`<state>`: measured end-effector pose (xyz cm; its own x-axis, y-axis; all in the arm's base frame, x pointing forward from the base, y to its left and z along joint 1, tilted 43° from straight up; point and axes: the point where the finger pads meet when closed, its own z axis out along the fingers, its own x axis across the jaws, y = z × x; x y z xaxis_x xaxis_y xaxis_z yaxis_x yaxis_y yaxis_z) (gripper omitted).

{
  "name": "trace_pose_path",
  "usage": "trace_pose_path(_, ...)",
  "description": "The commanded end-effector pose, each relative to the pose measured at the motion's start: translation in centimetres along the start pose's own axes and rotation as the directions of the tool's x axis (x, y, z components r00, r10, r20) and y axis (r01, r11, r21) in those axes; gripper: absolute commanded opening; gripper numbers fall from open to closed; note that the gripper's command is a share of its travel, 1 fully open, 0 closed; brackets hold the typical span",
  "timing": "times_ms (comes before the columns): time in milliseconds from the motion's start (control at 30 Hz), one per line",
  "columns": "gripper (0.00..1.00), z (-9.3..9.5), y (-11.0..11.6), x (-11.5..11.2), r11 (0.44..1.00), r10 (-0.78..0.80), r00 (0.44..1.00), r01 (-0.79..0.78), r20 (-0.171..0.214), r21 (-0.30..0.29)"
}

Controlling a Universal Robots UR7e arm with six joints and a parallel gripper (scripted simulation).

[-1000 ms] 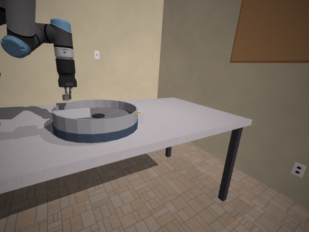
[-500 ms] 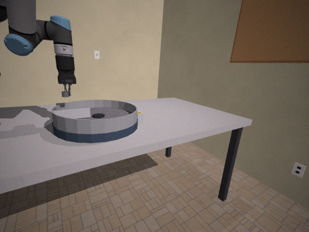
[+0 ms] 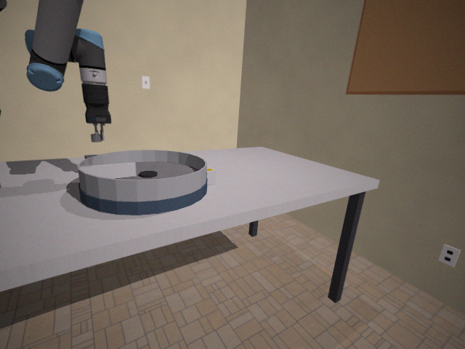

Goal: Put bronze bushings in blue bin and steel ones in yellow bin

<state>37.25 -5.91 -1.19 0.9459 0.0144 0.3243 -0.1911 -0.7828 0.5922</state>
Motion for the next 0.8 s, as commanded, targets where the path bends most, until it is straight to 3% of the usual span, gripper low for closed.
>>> trace_pose_path(0, 0.0, 0.1, -3.3, 0.2, 1.0, 0.004, 1.0, -0.004, 0.002, -0.008)
trace_pose_path(67, 0.0, 0.1, -3.3, 0.2, 1.0, 0.004, 1.0, -0.004, 0.002, -0.008)
trace_pose_path(167, 0.0, 0.1, -6.5, 0.2, 1.0, 0.004, 1.0, -0.004, 0.002, -0.008)
trace_pose_path(267, 0.0, 0.1, -6.5, 0.2, 1.0, 0.004, 1.0, -0.004, 0.002, -0.008)
trace_pose_path(467, 0.0, 0.1, -11.9, 0.3, 1.0, 0.004, 1.0, -0.004, 0.002, -0.008)
trace_pose_path(633, 0.0, 0.1, -11.9, 0.3, 1.0, 0.004, 1.0, -0.004, 0.002, -0.008)
trace_pose_path(767, 0.0, 0.1, -16.2, 0.3, 1.0, 0.004, 1.0, -0.004, 0.003, -0.008)
